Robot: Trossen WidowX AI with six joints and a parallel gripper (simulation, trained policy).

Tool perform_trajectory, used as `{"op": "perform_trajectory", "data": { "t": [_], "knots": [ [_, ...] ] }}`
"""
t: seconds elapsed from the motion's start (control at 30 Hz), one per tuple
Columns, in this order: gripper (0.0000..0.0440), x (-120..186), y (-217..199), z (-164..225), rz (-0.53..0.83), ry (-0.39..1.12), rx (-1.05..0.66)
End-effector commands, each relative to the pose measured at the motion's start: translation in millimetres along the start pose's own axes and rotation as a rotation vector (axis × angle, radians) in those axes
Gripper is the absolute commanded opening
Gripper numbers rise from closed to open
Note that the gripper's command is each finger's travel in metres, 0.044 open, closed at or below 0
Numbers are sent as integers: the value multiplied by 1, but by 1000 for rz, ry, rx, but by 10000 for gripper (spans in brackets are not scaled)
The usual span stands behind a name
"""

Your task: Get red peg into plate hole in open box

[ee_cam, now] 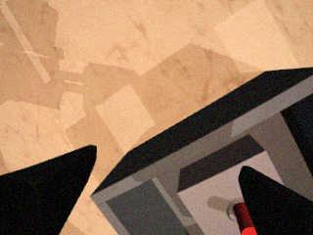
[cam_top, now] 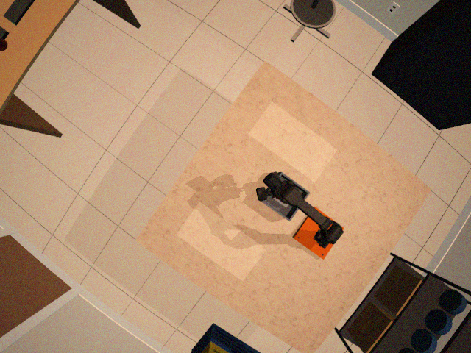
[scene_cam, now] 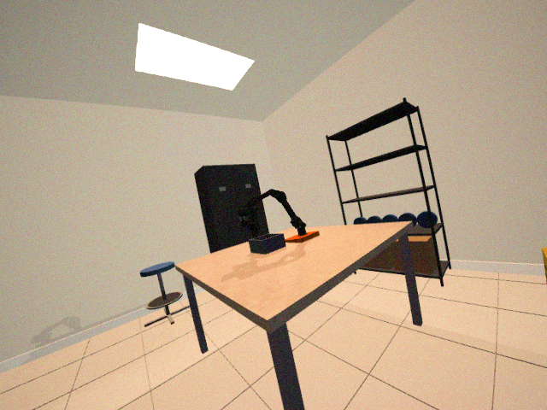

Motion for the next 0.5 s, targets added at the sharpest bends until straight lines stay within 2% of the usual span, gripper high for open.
{"op": "perform_trajectory", "data": {
  "t": [0.0,0.47],
  "knots": [
    [440,8,11,-5,-5,-13,7],
    [440,26,31,-22,44,123,-45]
  ]
}}
Point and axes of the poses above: the point midway between the two fingers, 35 mm back from their tips, its own x axis back along the fingers, its own y axis across the jaws, z = x × y, the point moved 8 cm from there along x, back along the fingers, and after that the axes turned 13 degrees about x, right-handed, at the moved point
